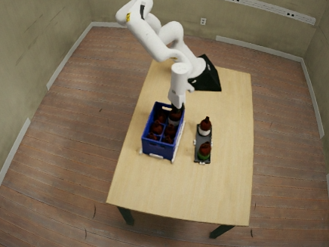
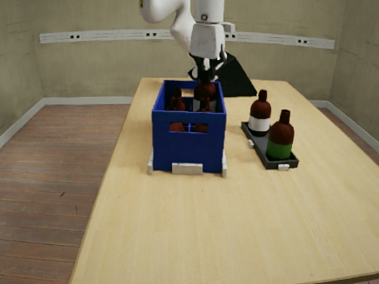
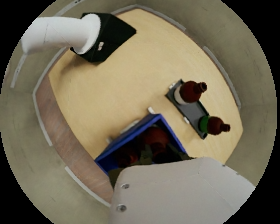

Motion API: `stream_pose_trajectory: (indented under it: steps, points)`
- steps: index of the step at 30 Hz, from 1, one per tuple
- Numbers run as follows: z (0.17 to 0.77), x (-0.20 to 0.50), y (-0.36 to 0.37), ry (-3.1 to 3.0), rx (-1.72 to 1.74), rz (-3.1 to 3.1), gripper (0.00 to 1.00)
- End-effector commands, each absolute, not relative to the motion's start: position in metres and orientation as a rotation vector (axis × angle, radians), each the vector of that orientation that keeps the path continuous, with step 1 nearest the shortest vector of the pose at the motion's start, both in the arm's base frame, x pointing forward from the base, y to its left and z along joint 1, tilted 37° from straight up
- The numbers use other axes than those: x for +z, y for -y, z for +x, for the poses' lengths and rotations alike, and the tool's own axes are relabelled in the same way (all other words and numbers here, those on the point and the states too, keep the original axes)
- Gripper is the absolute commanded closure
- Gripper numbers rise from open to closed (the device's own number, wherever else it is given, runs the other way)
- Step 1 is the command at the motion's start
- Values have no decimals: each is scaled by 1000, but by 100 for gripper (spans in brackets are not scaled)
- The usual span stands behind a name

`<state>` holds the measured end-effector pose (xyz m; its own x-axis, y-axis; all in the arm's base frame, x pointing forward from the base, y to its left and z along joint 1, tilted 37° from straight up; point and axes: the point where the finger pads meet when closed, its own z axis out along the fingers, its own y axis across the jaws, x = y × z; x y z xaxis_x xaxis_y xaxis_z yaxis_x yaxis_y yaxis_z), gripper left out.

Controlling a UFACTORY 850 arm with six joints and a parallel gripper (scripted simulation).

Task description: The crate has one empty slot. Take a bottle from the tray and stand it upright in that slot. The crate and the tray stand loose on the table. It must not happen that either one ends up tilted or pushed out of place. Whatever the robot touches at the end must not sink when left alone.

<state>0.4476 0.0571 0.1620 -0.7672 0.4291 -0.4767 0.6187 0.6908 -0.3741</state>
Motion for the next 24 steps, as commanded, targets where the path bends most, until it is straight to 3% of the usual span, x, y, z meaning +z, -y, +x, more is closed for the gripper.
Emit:
stream_pose_trajectory:
  steps: [1,24]
  points:
    - [448,161,-57,-2549,-748,821,100]
    - [451,147,-46,-2549,-748,821,100]
